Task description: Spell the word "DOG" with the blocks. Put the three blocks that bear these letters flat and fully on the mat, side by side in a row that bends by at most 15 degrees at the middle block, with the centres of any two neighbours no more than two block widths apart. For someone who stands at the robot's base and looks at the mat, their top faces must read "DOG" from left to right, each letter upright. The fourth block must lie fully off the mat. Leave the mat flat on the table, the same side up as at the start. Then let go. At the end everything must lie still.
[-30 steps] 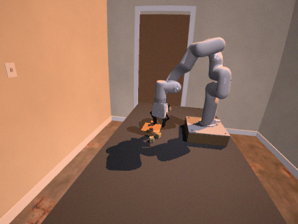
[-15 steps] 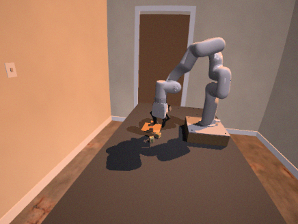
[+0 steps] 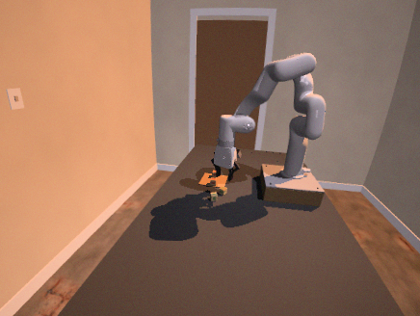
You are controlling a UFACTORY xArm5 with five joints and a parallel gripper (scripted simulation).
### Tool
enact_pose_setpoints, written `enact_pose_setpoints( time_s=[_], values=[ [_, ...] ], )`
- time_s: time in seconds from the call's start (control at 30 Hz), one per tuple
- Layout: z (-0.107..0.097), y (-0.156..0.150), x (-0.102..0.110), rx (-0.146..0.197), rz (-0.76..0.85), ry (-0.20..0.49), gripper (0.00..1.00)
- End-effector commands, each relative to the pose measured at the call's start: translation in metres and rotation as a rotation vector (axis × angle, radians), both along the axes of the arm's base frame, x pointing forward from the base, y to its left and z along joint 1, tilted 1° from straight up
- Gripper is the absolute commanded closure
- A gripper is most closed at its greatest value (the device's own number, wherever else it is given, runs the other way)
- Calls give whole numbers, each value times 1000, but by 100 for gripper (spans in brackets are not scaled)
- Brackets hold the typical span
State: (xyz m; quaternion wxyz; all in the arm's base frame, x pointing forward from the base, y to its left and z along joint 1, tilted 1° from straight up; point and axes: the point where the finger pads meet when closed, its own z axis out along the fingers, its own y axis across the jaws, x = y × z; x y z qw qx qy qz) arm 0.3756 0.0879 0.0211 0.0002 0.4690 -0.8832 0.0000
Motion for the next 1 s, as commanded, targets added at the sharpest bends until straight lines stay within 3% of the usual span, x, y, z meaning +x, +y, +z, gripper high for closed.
enact_pose_setpoints(
  time_s=[0.0, 0.97],
  values=[
    [-4, 0, 1, 1, 0, -3, 31],
    [-39, 1, 1, 1, 0, -3, 31]
  ],
)
